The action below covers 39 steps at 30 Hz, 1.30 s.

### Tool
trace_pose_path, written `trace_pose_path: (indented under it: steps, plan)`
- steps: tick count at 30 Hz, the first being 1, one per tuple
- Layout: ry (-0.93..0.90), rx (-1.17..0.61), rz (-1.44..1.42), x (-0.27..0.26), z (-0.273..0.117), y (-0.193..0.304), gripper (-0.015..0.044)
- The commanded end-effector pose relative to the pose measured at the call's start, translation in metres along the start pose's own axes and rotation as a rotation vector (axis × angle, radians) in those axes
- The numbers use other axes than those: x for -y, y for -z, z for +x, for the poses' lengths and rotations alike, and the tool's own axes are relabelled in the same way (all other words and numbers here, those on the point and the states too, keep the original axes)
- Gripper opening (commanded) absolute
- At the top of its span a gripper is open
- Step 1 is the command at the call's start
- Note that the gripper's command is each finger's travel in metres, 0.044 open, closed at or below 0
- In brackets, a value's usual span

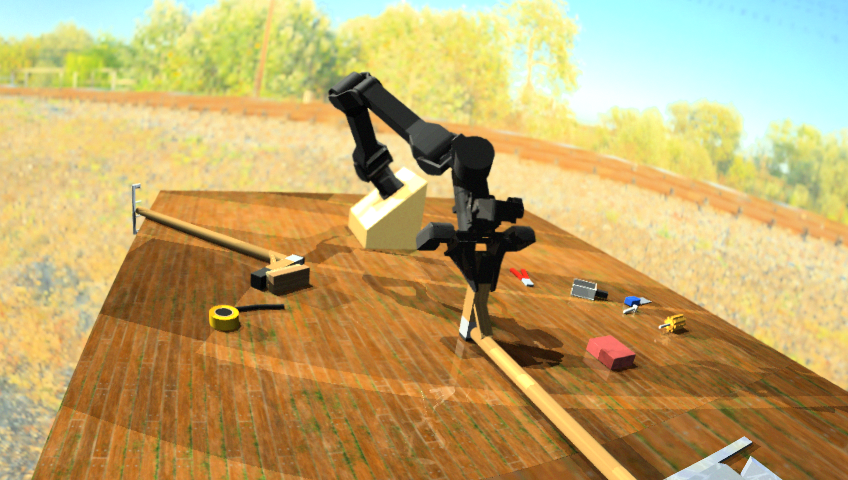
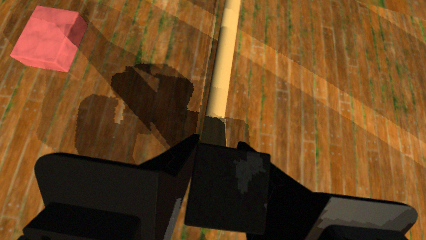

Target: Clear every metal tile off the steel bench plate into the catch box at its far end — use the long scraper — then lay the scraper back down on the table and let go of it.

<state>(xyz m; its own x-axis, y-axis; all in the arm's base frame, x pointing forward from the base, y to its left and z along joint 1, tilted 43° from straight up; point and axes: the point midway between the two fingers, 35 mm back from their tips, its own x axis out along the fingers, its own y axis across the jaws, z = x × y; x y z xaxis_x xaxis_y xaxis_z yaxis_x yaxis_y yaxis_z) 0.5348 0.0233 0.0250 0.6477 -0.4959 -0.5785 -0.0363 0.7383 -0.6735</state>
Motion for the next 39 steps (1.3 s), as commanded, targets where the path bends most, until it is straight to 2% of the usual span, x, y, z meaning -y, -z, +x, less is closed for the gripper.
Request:
trace_pose_path:
  steps: [1,39]
  plan:
    - [0.000,0.005,0.001,0.000,-0.001,-0.001,0.0000]
    - [-0.002,0.007,0.000,0.002,-0.027,0.023,0.0000]
